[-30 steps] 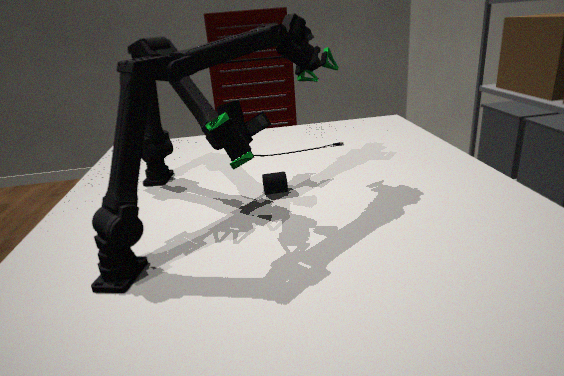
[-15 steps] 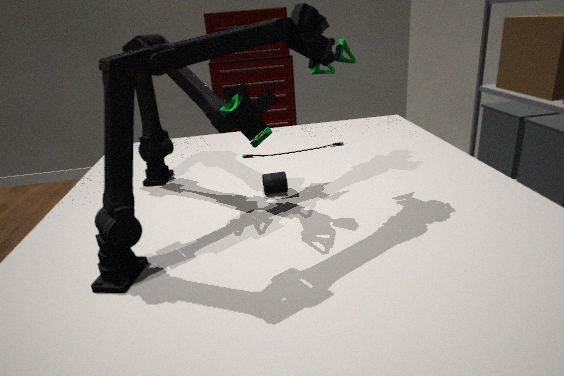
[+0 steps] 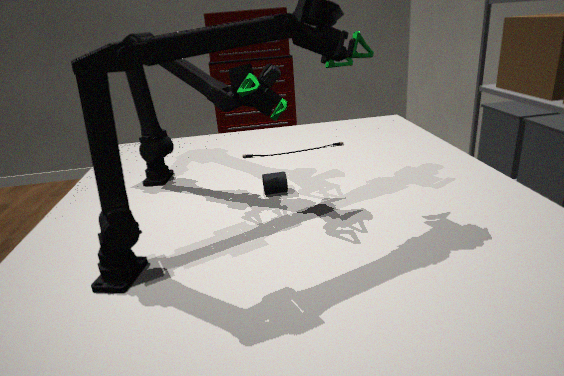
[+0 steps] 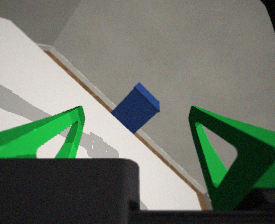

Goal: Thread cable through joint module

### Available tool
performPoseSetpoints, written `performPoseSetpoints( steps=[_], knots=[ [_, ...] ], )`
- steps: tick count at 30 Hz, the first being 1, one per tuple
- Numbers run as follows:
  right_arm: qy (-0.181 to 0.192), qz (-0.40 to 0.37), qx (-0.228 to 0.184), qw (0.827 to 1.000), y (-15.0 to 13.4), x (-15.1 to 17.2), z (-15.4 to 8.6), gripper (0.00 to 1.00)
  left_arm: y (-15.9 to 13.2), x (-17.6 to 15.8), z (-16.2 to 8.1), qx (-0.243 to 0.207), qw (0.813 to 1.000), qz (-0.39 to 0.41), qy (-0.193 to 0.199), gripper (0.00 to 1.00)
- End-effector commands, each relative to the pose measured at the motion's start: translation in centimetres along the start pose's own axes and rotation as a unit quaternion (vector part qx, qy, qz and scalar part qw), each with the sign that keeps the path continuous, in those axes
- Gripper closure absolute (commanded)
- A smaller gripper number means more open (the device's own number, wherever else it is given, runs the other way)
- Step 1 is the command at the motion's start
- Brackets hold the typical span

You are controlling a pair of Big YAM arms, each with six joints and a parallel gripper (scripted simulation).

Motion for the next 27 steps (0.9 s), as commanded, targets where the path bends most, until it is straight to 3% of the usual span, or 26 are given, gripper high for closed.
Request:
performPoseSetpoints(
  steps=[1, 3, 9, 17, 19, 20, 21, 27],
  knots=[
    [-0.029, 0.034, -0.034, 0.998, 0.6, -3.9, -2.9, 0.00, 4.5, -3.4, 0.4, -0.029, 0.996, 0.078, -0.010, 0.00],
    [-0.035, 0.040, -0.044, 0.998, 1.0, -4.7, -3.6, 0.00, 4.7, -2.8, 0.5, -0.033, 0.996, 0.083, 0.002, 0.00],
    [-0.074, 0.075, -0.049, 0.993, -2.9, -10.0, -5.8, 0.00, 9.4, -4.3, -2.6, -0.095, 0.983, 0.148, 0.060, 0.00],
    [-0.128, 0.122, -0.075, 0.981, -7.3, -16.1, -10.3, 0.00, 14.5, -5.7, -7.1, -0.158, 0.948, 0.230, 0.156, 0.00],
    [-0.128, 0.122, -0.075, 0.981, -7.3, -16.1, -10.3, 0.00, 14.5, -5.7, -7.1, -0.158, 0.948, 0.230, 0.156, 0.00],
    [-0.135, 0.126, -0.086, 0.979, -6.9, -16.8, -11.1, 0.00, 14.7, -5.0, -7.3, -0.158, 0.943, 0.235, 0.172, 0.00],
    [-0.140, 0.129, -0.080, 0.979, -8.3, -17.2, -11.3, 0.00, 15.2, -4.8, -8.0, -0.164, 0.938, 0.242, 0.187, 0.00],
    [-0.185, 0.158, -0.099, 0.965, -12.1, -20.8, -15.3, 0.00, 18.6, -7.7, -12.5, -0.204, 0.892, 0.305, 0.264, 0.00]
  ],
)
Point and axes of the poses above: on each arm, the point where the finger pads meet when closed, its own z axis out along the fingers, its own x axis across the jaws, y = z × x, the point moved 6 cm from there along -z, back along the fingers, and after that the axes turned 10 degrees about -z, right-handed, at the moved point
